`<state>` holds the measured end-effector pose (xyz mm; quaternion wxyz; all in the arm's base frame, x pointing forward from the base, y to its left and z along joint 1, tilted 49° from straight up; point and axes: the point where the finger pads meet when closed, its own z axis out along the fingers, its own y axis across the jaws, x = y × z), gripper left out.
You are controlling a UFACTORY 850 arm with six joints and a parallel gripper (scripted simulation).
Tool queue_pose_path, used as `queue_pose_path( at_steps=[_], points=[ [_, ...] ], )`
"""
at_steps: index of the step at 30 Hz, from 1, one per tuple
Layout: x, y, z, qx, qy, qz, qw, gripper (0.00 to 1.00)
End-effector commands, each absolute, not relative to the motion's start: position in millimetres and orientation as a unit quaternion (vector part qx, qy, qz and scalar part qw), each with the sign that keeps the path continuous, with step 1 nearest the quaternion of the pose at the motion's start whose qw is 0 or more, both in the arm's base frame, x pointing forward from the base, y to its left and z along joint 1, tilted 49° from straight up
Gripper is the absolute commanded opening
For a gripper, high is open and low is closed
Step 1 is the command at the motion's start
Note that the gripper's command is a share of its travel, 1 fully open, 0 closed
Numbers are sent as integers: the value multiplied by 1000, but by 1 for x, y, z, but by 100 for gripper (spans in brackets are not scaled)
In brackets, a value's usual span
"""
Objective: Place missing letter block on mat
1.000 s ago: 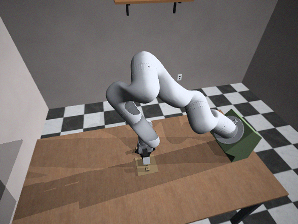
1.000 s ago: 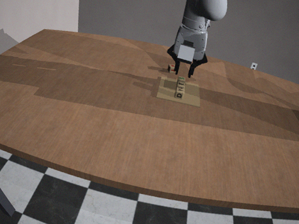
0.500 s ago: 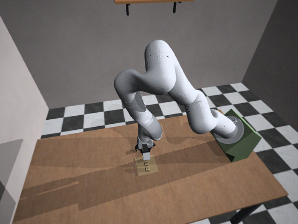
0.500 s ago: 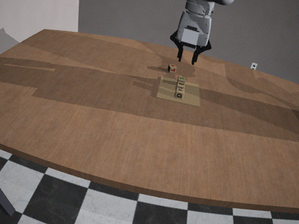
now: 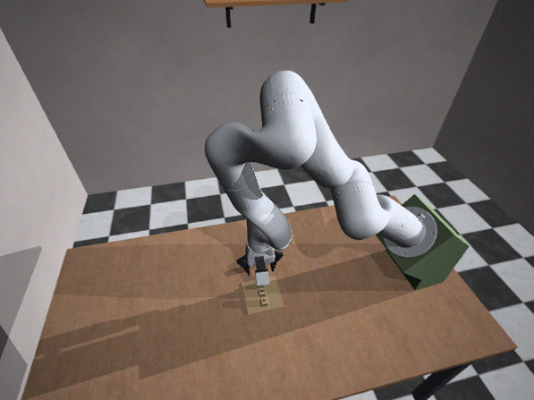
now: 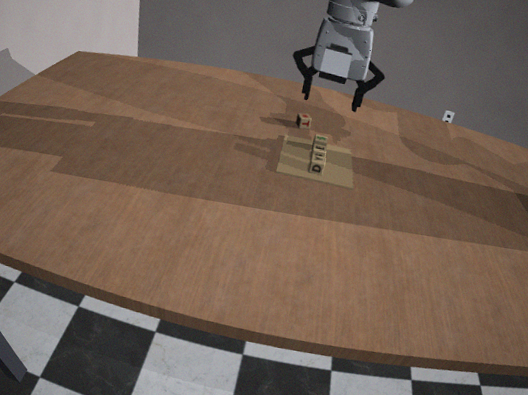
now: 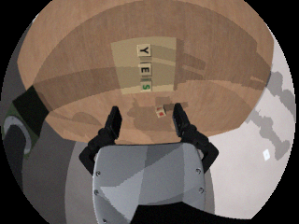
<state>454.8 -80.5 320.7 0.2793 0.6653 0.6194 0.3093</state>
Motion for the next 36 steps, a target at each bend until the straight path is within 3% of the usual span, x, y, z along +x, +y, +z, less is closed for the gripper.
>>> queue_pose_path(
  at_steps=[1, 36],
  points=[
    [455, -81, 321, 665, 619, 310, 280, 100],
    [406, -81, 363, 665, 619, 310, 280, 100]
  ],
)
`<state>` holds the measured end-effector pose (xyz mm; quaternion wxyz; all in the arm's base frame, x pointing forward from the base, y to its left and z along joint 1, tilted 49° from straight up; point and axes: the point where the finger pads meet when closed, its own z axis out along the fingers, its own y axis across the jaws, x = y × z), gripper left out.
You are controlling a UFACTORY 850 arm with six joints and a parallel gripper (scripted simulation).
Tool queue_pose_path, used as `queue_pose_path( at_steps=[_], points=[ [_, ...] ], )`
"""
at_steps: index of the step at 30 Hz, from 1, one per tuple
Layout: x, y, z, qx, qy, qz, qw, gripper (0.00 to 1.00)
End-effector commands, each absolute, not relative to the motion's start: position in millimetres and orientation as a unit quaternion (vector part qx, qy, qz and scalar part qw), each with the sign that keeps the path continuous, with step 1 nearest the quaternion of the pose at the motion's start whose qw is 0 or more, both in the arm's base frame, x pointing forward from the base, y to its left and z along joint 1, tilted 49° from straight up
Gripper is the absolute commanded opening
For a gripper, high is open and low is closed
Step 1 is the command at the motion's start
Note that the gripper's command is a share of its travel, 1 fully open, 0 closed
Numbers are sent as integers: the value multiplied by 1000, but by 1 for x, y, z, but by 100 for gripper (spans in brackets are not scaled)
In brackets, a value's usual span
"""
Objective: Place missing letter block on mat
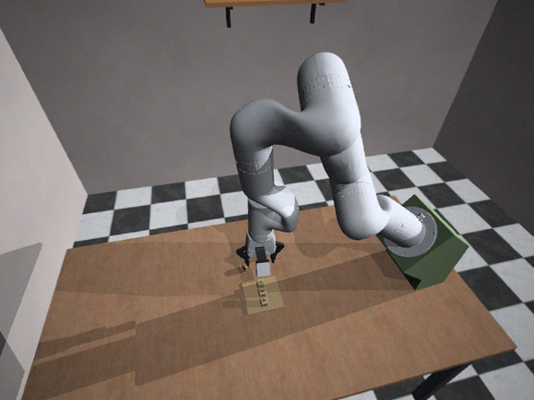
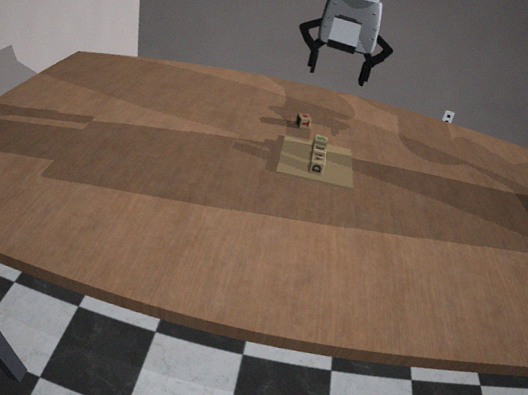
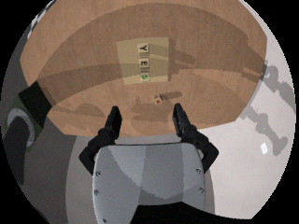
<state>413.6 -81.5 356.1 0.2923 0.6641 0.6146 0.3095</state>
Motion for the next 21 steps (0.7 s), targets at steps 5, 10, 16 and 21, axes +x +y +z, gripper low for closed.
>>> queue_pose_path(
  at_steps=[5, 10, 16, 21],
  points=[
    [398, -81, 370, 665, 619, 310, 280, 100],
    [393, -81, 375, 665, 619, 310, 280, 100],
    [392, -81, 375, 665, 619, 310, 280, 100],
    [392, -81, 375, 665, 619, 310, 280, 100]
  ],
)
